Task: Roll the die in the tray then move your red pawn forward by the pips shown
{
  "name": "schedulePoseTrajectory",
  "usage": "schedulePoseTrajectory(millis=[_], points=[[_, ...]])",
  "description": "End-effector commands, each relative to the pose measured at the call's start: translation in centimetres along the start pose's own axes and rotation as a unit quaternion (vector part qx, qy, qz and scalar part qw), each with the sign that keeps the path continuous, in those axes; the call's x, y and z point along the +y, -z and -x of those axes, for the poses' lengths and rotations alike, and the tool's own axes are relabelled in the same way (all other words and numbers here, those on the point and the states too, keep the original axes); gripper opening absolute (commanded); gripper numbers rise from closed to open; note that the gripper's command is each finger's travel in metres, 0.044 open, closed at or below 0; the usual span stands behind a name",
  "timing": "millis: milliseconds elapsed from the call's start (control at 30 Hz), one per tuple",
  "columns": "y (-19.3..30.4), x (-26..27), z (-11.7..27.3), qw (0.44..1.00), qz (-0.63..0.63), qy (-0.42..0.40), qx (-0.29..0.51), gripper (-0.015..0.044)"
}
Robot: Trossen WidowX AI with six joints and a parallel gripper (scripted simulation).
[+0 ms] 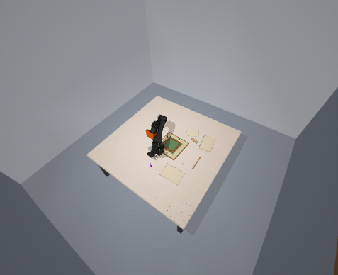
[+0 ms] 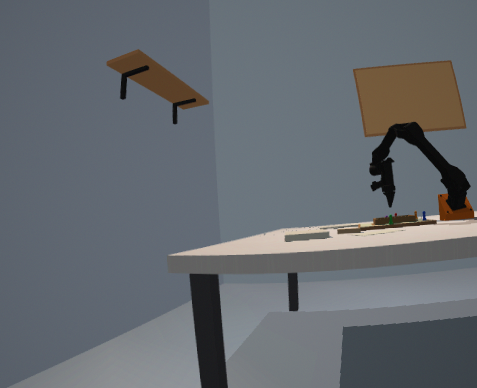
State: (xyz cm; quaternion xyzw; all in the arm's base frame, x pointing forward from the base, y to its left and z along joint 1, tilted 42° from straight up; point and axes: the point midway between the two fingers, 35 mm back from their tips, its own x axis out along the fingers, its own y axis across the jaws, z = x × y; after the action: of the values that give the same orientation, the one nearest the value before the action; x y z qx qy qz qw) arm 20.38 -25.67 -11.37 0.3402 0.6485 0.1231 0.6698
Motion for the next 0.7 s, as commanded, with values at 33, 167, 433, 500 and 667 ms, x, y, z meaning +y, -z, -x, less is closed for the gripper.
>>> schedulePoseTrajectory(millis=[33,167,433,500,667], points=[[0.7,-0.4,-0.3,1.0,0.014,-0.024,0.0,0.0275],[0.7,-0.4,-1.1,1.0,0.014,-0.024,0.0,0.0275],[0.6,-0.4,-3.0,1.0,0.014,-0.024,-0.001,0.0275],[0.6,-0.4,-3.4,1.0,0.014,-0.024,-0.001,0.0275],[0.5,-0.3,-3.8,1.0,0.014,-0.024,-0.001,0.0275]])
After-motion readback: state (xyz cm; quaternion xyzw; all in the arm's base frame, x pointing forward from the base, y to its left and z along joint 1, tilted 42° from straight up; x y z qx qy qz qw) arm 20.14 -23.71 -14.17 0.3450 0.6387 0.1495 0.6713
